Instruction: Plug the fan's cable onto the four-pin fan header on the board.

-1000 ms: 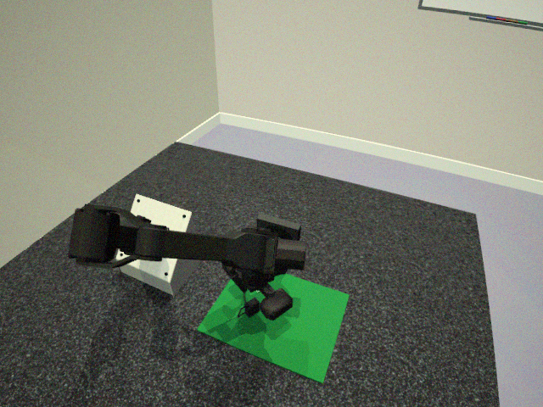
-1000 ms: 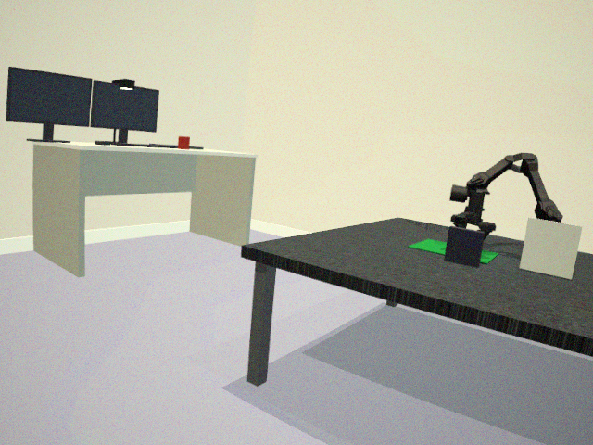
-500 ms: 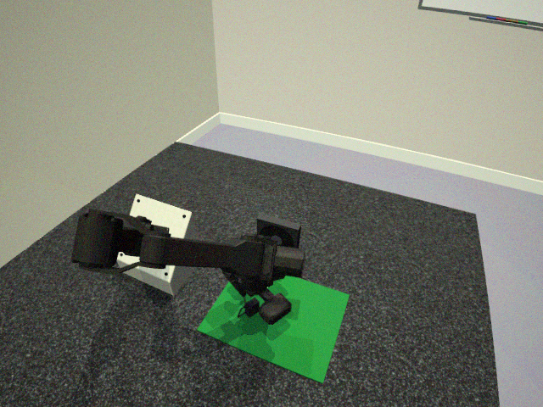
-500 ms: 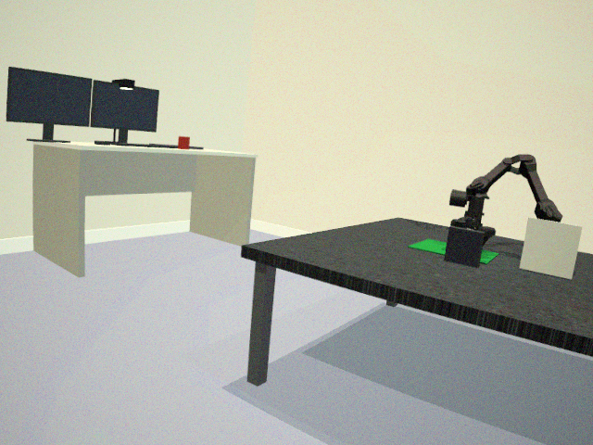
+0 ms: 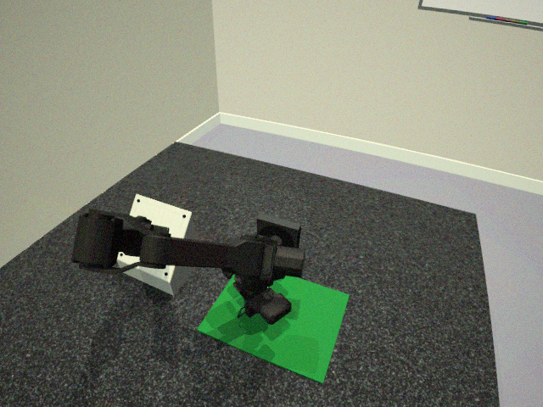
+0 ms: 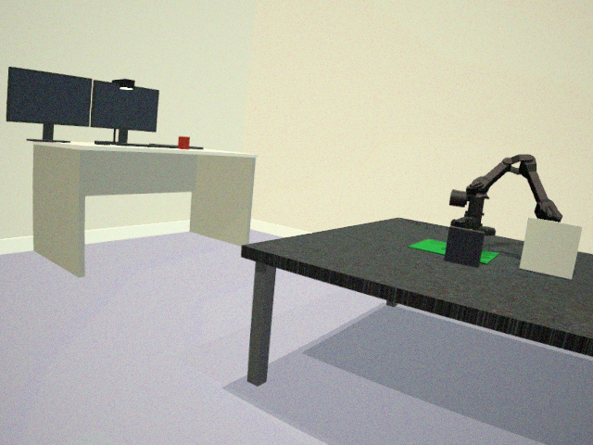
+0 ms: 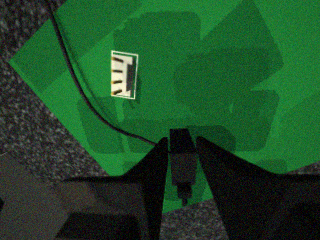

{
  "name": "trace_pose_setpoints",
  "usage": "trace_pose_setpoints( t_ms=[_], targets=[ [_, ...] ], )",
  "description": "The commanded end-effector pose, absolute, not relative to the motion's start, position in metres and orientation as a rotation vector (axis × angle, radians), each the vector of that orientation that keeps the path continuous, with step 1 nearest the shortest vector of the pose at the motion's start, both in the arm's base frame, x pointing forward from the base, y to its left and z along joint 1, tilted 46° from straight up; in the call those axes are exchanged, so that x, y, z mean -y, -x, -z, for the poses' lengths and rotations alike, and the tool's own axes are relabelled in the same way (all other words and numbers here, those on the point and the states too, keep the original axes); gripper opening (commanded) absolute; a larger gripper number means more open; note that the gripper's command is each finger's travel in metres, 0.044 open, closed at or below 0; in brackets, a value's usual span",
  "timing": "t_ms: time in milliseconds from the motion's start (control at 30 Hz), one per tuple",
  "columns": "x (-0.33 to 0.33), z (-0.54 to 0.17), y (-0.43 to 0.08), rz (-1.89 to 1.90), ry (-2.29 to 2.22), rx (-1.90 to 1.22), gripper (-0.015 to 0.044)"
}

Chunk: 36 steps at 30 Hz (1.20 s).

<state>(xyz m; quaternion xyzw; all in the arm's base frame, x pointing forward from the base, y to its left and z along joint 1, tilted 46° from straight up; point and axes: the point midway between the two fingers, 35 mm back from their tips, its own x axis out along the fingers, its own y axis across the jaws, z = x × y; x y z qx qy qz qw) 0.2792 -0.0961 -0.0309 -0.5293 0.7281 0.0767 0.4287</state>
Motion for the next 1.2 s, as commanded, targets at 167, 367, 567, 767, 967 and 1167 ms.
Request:
trace_pose_setpoints(
  t_ms=[167, 367, 567, 767, 967, 1167],
  targets=[
    [0.094, 0.029, -0.28, -0.191, 1.321, -1.817, 0.0],
    [0.06, -0.004, -0.283, -0.197, 1.327, -1.823, 0.0],
    [0.059, -0.002, -0.283, -0.149, 1.292, -1.816, 0.0],
    [0.056, 0.002, -0.283, 0.038, 1.145, -1.78, 0.0],
    [0.052, 0.005, -0.283, 0.216, 0.995, -1.732, 0.0],
    [0.049, 0.008, -0.283, 0.387, 0.842, -1.671, 0.0]
  ],
)
